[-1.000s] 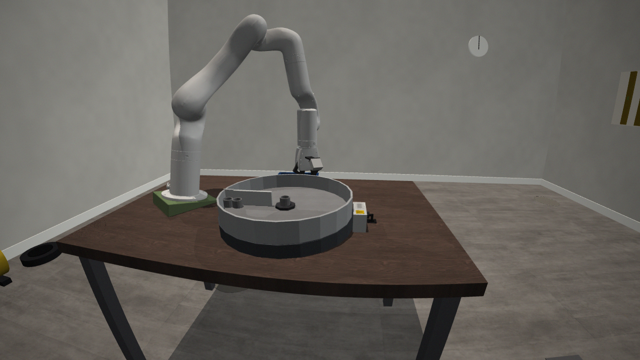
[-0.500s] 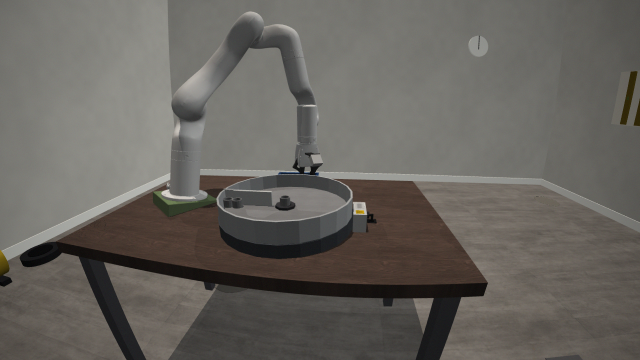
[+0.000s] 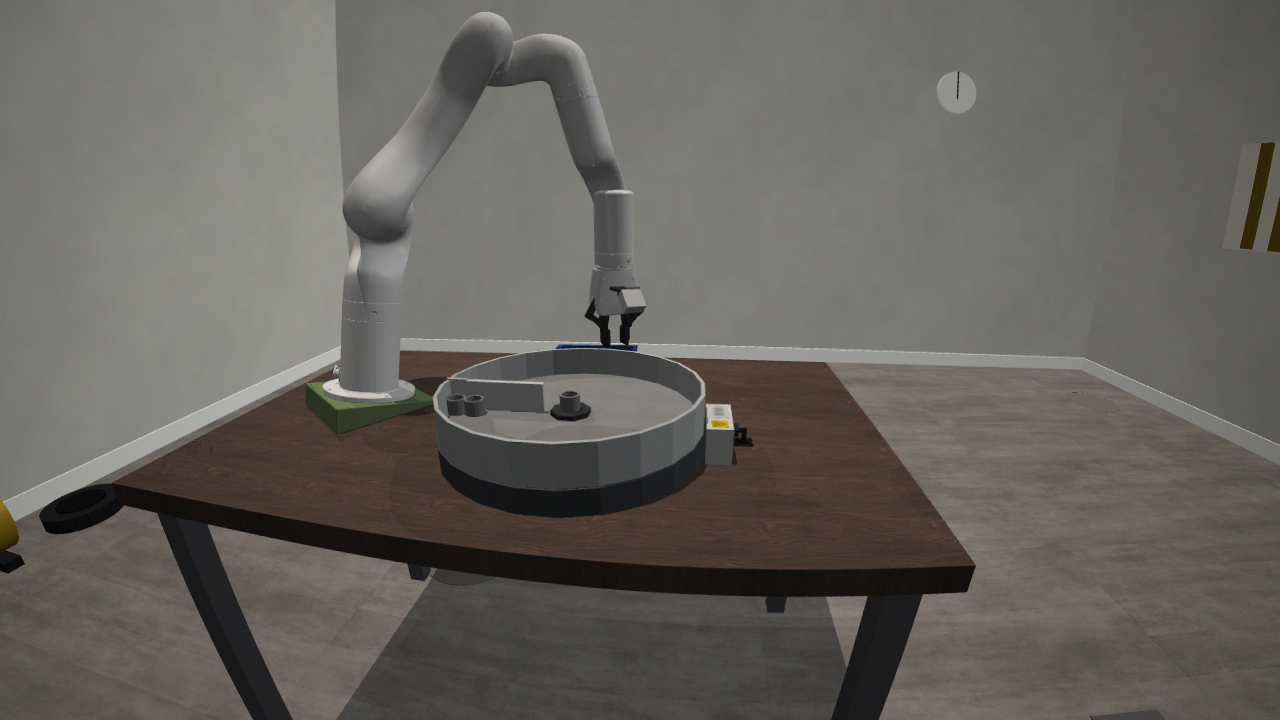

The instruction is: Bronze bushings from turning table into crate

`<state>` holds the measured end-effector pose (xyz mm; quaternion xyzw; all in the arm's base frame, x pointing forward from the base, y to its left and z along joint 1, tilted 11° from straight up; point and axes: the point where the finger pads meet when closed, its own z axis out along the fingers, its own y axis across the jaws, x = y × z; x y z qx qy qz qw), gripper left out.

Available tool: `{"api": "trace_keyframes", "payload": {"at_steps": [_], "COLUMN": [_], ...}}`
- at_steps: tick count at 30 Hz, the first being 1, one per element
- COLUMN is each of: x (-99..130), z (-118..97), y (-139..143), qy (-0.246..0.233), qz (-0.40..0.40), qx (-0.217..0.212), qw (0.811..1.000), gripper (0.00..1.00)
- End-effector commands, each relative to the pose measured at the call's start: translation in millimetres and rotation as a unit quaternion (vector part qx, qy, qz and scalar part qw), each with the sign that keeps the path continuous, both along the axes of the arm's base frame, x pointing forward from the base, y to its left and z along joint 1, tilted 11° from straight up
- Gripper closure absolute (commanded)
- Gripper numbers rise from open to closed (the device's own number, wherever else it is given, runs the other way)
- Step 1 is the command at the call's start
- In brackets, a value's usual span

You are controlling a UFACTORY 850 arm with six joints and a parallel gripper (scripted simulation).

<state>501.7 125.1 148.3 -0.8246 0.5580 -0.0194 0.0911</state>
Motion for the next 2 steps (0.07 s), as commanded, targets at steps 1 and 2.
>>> {"api": "trace_keyframes", "payload": {"at_steps": [1,2], "x": [0.4,0.4], "z": [2.2,2.2], "y": [0.0,0.0], "qy": [0.000,0.000], "qz": [0.000,0.000], "qx": [0.000,0.000], "qw": [1.000,1.000], "gripper": [0.59,0.59]}}
